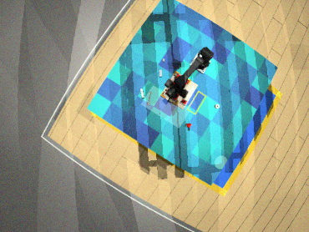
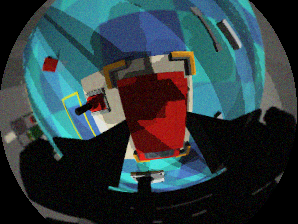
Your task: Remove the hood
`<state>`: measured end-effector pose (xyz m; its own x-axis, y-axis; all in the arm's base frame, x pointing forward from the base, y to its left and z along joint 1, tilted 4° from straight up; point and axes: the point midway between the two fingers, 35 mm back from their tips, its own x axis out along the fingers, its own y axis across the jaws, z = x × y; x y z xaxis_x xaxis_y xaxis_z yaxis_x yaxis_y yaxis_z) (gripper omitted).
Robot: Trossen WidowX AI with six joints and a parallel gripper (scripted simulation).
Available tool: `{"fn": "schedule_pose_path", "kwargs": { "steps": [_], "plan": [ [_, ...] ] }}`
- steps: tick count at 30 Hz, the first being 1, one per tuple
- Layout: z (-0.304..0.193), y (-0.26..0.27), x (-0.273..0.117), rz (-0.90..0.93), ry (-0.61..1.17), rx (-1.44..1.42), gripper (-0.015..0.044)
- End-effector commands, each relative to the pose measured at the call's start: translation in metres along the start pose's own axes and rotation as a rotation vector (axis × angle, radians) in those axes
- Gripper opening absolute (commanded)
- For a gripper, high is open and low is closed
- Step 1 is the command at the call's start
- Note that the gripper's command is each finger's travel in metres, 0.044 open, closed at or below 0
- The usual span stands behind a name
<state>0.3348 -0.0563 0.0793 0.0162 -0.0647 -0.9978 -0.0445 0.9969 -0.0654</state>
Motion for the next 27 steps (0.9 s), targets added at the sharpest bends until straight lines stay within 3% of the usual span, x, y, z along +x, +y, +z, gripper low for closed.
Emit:
{"fn": "schedule_pose_path", "kwargs": {
  "steps": [1, 13, 27],
  "plan": [
    [0.001, 0.0, -0.004, 0.0, -0.002, 0.003, 0.0],
    [0.001, 0.0, -0.014, 0.0, -0.001, 0.003, 0.0],
    [0.001, 0.0, -0.054, 0.0, -0.001, 0.003, 0.0]
  ]
}}
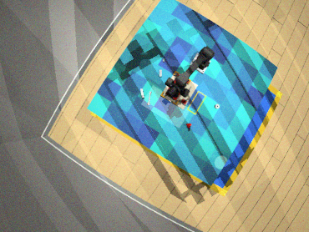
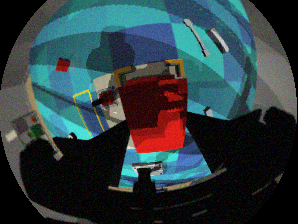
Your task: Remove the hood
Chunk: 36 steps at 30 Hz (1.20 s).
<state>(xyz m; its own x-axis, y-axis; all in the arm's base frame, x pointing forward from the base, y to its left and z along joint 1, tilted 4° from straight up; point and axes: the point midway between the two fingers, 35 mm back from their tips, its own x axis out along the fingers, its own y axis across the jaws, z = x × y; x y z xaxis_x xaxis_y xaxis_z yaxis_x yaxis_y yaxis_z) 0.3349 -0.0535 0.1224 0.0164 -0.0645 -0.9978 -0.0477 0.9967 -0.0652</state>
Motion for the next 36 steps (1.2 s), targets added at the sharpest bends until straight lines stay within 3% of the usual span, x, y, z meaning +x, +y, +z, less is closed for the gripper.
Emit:
{"fn": "schedule_pose_path", "kwargs": {
  "steps": [1, 36],
  "plan": [
    [0.0, 0.0, -0.012, 0.0, -0.001, 0.006, 0.0],
    [0.002, 0.104, -0.007, -0.001, -0.006, -0.014, 0.0]
  ]
}}
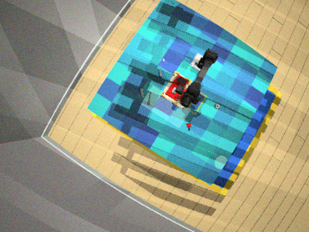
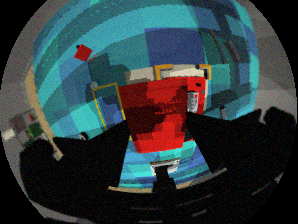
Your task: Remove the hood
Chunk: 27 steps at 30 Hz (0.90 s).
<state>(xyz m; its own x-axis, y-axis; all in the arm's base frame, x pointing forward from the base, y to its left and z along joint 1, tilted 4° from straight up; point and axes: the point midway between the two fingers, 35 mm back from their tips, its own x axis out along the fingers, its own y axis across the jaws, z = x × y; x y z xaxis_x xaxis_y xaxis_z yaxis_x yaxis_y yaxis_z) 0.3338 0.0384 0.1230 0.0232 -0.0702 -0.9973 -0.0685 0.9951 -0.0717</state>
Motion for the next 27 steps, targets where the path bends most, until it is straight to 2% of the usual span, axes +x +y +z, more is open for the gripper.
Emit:
{"fn": "schedule_pose_path", "kwargs": {
  "steps": [1, 27],
  "plan": [
    [-0.001, 0.016, -0.001, 0.006, 0.0, 0.008, 0.0],
    [-0.02, 0.099, -0.006, 0.021, 0.005, 0.02, 0.0]
  ]
}}
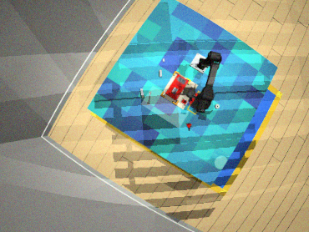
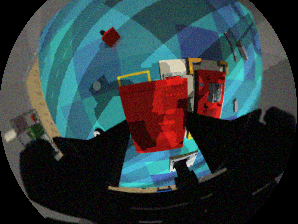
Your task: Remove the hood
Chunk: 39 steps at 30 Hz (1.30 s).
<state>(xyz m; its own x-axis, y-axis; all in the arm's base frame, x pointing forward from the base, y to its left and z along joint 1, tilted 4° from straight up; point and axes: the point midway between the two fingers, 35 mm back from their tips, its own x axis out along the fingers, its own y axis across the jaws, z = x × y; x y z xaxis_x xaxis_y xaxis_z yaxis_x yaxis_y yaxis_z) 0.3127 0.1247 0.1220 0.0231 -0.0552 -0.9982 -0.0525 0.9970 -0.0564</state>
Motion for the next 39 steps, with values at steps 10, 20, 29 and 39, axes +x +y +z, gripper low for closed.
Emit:
{"fn": "schedule_pose_path", "kwargs": {
  "steps": [10, 20, 29, 39],
  "plan": [
    [-0.016, 0.037, -0.002, 0.009, 0.009, 0.011, 0.0],
    [-0.015, 0.038, 0.002, 0.009, 0.009, 0.011, 0.0],
    [-0.015, 0.038, 0.007, 0.009, 0.009, 0.011, 0.0],
    [-0.015, 0.039, 0.012, 0.009, 0.009, 0.011, 0.0]
  ]
}}
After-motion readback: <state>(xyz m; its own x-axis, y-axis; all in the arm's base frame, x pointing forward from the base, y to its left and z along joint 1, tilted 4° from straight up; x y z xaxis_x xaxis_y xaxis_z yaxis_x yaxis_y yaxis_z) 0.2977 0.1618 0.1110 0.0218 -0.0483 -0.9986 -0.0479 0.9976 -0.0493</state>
